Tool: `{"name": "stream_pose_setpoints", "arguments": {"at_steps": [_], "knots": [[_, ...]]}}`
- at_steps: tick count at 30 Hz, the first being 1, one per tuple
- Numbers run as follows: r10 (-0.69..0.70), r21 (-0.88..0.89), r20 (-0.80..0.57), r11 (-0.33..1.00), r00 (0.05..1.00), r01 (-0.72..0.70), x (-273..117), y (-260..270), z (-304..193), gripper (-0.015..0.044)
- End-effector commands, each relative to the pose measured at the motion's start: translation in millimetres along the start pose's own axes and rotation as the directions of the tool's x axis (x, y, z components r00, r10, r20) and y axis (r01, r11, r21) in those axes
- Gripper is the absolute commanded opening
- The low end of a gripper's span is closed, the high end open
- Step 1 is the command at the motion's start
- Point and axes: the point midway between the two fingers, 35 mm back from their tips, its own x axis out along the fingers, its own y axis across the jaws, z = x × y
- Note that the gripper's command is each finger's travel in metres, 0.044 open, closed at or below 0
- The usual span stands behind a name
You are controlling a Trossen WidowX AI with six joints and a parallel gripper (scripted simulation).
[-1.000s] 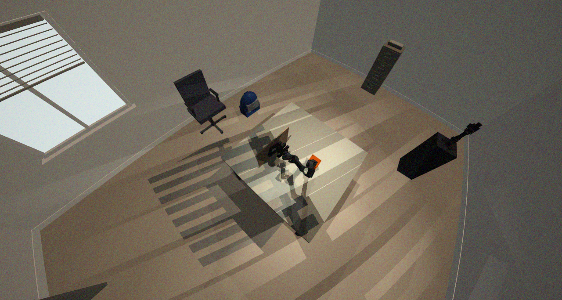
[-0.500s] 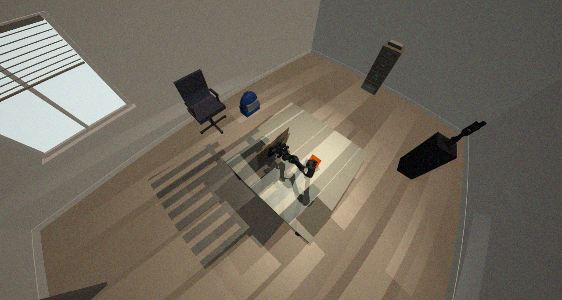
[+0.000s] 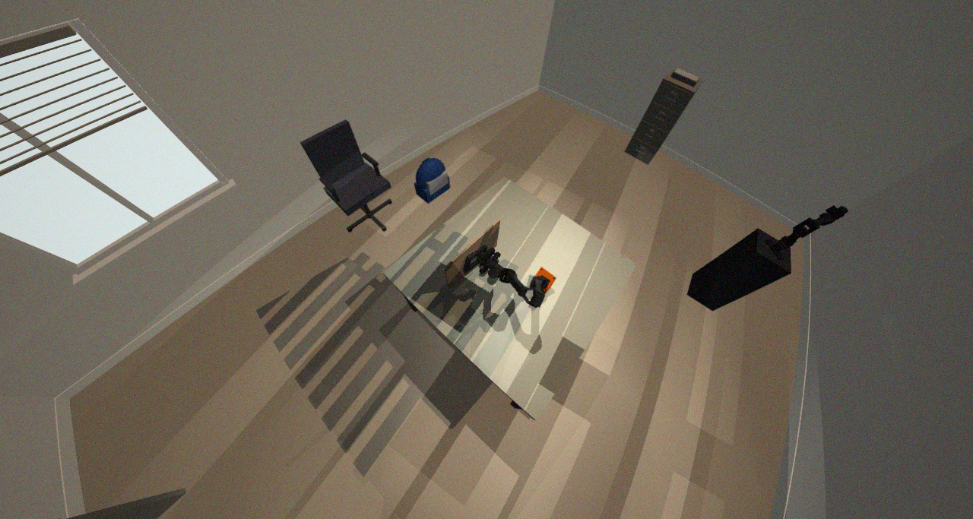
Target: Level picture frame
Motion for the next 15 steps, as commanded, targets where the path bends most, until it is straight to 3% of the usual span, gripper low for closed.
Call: {"name": "stream_pose_setpoints", "arguments": {"at_steps": [1,15], "knots": [[0.000,0.000,-0.001,1.000,1.000,0.000,0.0,0.3,-0.3,0.0000],[0.000,-0.069,0.001,0.998,1.000,0.000,0.0,-0.7,0.0,0.0000]]}}
